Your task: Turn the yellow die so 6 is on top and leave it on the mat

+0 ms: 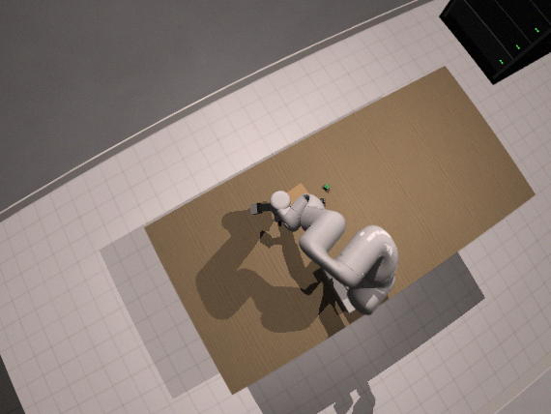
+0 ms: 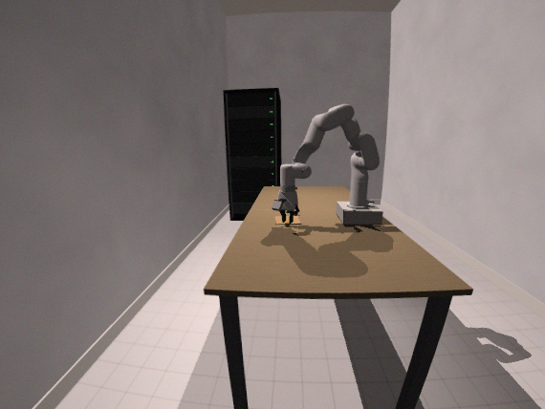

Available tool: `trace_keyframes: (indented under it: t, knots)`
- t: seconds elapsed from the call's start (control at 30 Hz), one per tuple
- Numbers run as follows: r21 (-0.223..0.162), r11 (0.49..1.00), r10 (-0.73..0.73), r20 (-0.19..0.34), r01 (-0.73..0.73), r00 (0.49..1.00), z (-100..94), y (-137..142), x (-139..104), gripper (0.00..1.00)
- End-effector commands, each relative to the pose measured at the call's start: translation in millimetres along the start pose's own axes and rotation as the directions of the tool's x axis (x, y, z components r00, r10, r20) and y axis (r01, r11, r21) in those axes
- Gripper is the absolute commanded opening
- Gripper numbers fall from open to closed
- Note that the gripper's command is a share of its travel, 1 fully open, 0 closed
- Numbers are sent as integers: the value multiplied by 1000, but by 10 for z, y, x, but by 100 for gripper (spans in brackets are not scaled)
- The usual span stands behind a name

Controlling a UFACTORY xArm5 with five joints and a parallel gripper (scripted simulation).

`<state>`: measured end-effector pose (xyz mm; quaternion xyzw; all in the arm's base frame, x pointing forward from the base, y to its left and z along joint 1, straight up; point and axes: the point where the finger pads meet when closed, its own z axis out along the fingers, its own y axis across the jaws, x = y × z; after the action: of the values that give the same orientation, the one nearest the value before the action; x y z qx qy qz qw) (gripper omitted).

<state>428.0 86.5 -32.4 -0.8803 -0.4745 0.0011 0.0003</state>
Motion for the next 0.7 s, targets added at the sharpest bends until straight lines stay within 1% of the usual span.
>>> trace_keyframes:
  t: [0.0,0.4,0.67]
  knots:
    - [-2,1000,0,-2,0,1000,11,9,9,36]
    - [-2,1000,0,-2,0,1000,169,8,10,36]
    - [-2,1000,0,-2,0,1000,205,8,10,36]
